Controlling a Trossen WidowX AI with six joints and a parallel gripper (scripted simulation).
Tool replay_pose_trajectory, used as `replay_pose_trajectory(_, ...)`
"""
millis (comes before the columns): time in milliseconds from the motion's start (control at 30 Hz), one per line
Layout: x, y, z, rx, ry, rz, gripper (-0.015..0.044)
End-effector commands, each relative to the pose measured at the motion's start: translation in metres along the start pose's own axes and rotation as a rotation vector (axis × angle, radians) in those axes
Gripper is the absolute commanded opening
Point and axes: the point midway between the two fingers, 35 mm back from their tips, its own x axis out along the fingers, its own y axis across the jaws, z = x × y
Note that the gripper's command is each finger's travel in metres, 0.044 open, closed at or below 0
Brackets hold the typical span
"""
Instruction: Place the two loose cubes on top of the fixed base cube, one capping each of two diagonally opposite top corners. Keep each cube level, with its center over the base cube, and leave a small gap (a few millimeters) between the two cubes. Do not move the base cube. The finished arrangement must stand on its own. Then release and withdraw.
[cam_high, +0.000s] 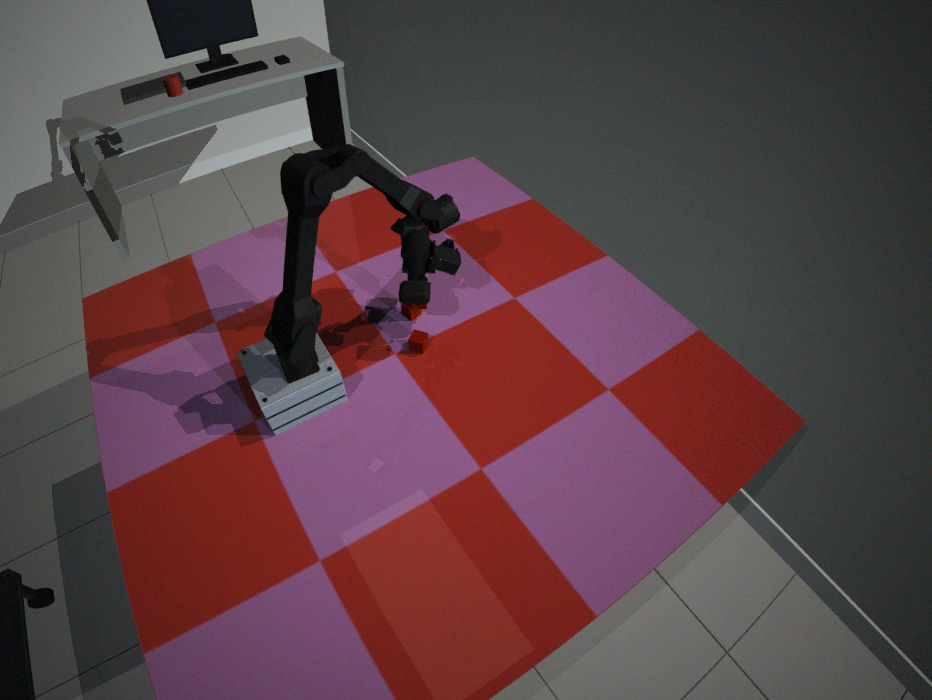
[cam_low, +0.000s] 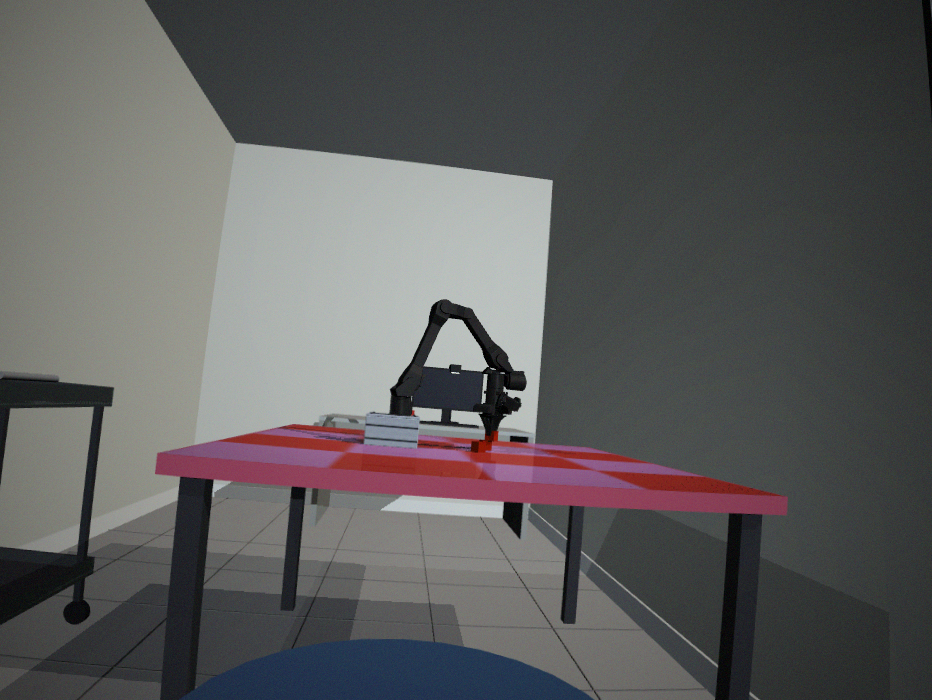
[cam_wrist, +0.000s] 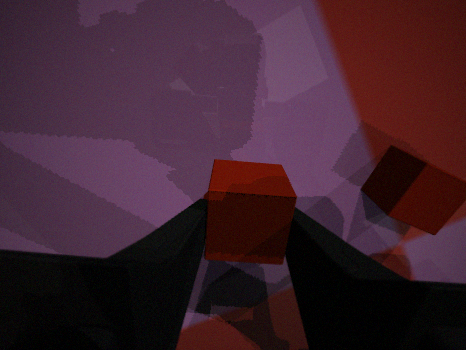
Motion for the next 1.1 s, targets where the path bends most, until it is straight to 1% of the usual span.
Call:
replay_pose_trajectory(0, 0.0, 0.001, -0.001, -0.001, 0.003, 0.004, 0.0205)
replay_pose_trajectory(133, 0.0, 0.001, -0.001, -0.001, 0.003, 0.004, 0.0205)
replay_pose_trajectory(667, -0.031, 0.0, 0.0, 0.0, 0.0, 0.0, 0.0205)
replay_pose_trajectory(767, -0.031, 0.0, 0.0, 0.0, 0.0, 0.0, 0.0205)
replay_pose_trajectory(800, -0.028, -0.001, 0.0, -0.007, 0.001, -0.001, 0.0231)
replay_pose_trajectory(833, -0.029, -0.003, 0.0, -0.029, 0.001, -0.001, 0.0258)
replay_pose_trajectory(867, -0.031, -0.006, 0.001, -0.066, 0.001, -0.001, 0.0265)
replay_pose_trajectory(1067, -0.042, -0.027, 0.006, -0.334, 0.002, -0.002, 0.0265)
